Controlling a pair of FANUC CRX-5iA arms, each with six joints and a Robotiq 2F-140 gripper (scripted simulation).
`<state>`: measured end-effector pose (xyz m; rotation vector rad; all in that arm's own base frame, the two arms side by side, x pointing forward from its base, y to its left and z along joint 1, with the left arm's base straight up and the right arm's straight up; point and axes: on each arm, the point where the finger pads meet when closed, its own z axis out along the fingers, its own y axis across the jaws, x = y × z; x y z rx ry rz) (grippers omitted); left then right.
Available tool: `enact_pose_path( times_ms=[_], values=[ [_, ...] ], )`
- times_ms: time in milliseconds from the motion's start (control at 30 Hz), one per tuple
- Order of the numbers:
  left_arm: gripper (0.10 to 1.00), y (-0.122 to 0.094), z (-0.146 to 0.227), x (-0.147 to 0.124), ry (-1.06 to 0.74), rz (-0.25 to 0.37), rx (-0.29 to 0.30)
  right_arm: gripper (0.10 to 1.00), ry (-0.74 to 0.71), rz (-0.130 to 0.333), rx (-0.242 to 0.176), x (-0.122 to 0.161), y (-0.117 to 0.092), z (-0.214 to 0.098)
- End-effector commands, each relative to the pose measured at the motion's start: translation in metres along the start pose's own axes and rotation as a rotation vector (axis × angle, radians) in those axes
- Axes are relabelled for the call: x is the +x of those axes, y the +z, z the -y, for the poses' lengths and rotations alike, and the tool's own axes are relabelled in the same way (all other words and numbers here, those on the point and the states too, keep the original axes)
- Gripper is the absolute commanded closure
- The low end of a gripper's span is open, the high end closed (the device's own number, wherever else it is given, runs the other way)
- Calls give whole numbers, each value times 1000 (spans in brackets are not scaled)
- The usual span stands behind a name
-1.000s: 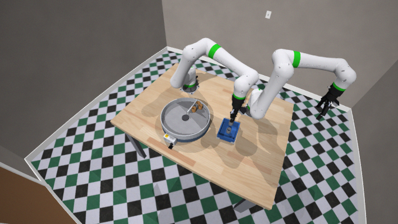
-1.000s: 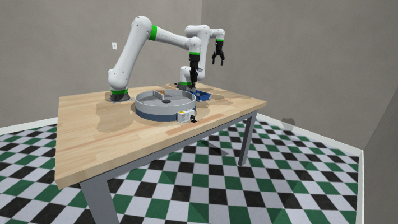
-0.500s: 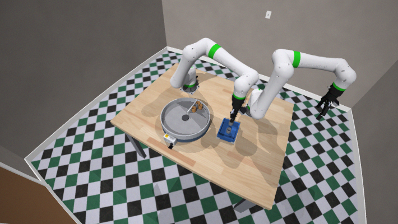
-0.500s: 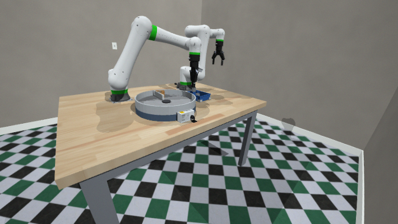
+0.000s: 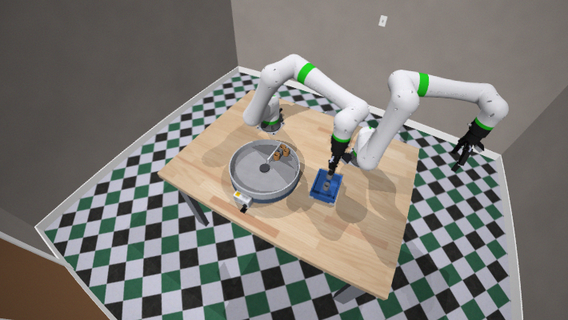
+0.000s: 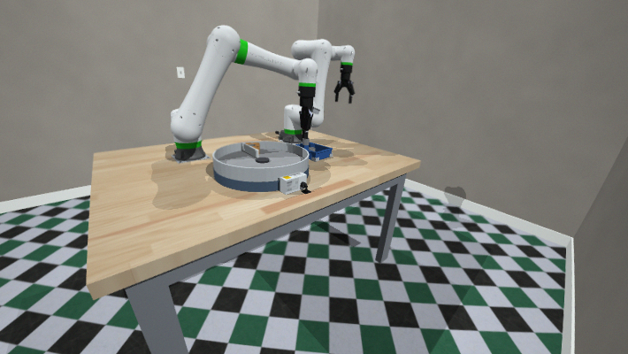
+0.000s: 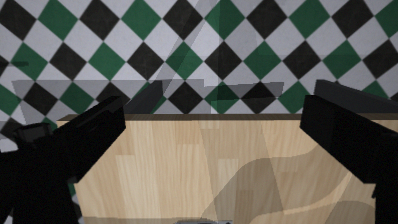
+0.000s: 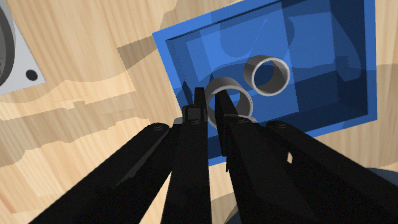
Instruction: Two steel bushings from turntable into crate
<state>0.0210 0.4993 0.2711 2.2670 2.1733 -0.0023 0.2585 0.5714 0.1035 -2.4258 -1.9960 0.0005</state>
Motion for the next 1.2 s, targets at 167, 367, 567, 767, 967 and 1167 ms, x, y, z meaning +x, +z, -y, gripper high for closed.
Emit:
enact_pose_path(
  times_ms=[167,367,567,767,967,1167],
  values=[
    [98,-1,0,0,0,-2,0,999,0,-2,-1,1,5,0],
    [98,-1,0,0,0,-2,0,999,0,-2,-1,1,13,0],
    [98,-1,0,0,0,-2,0,999,0,-2,-1,1,24,0],
    [98,-1,0,0,0,-2,0,999,0,-2,-1,1,31,0],
    [98,-1,0,0,0,-2,0,999,0,-2,-1,1,37,0],
    [98,-1,0,0,0,-2,0,999,0,-2,-1,1,39,0]
  ],
)
